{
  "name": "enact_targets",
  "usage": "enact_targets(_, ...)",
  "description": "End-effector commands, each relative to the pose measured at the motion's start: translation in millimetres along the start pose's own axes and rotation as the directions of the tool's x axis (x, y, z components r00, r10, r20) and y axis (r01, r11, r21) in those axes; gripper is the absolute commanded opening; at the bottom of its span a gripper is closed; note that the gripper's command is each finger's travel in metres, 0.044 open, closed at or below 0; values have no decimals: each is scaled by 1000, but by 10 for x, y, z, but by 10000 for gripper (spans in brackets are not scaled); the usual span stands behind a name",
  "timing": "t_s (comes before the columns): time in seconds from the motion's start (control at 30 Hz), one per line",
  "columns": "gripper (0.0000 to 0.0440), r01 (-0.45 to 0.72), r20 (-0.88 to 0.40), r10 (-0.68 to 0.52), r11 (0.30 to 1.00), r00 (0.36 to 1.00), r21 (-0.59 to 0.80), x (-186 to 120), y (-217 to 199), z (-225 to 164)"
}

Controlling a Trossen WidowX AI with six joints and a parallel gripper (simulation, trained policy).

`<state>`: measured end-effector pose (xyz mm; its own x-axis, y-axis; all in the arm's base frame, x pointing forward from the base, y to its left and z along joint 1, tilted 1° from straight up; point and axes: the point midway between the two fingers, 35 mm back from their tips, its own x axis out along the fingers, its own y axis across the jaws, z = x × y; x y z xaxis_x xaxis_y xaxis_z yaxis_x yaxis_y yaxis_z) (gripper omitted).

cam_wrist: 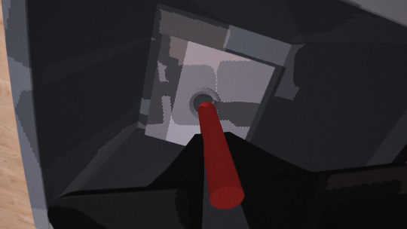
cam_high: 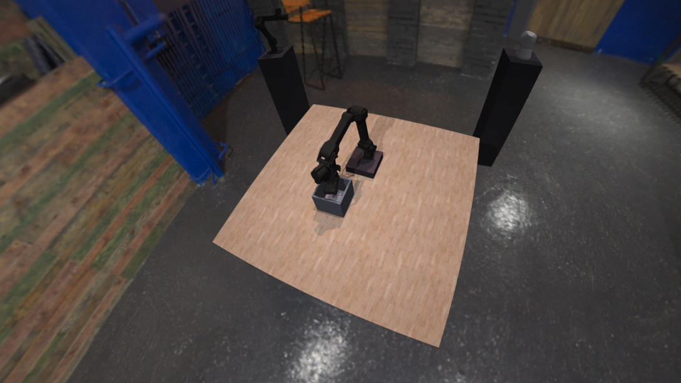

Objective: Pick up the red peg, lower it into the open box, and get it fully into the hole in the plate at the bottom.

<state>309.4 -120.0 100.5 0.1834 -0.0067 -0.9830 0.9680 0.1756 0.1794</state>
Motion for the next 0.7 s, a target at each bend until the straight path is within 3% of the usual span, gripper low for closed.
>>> enact_targets(0.0,0,11,-18,-11,1000,1000,-20,128,0,-8)
enact_targets(0.17,1,21,-21,-22,999,1000,-44,255,10,4)
enact_targets(0.37,107,48,-33,-51,996,998,-69,305,17,11)
enact_targets(0.67,153,17,-92,-21,999,996,-46,181,51,54)
